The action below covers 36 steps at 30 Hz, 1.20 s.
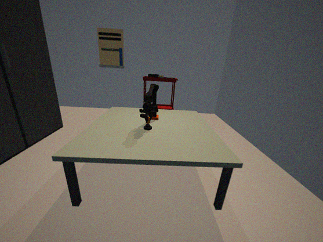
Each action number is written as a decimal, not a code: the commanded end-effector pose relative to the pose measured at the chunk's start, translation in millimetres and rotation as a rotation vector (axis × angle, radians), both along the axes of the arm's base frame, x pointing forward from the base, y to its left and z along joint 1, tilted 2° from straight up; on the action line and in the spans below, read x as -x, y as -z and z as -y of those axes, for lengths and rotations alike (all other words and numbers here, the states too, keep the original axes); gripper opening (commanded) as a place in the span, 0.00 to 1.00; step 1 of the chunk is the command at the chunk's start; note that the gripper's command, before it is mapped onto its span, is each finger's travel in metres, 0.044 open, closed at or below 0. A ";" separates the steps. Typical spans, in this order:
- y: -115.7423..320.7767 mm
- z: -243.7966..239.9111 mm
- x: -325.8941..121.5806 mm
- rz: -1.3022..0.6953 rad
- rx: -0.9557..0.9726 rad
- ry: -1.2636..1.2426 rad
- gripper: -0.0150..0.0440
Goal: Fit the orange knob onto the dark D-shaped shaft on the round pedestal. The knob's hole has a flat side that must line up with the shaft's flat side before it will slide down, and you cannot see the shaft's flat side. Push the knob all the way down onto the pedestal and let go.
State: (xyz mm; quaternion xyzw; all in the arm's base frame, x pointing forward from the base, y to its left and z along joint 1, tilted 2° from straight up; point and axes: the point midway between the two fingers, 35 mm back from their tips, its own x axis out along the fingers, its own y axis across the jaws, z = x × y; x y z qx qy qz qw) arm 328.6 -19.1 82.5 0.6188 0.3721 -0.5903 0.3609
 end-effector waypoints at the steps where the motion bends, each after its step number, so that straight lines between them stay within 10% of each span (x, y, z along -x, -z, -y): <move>1: -2.3 0.2 -1.5 0.002 -0.003 0.108 0.25; 36: -2.2 0.1 -0.8 -0.001 -0.006 0.194 0.25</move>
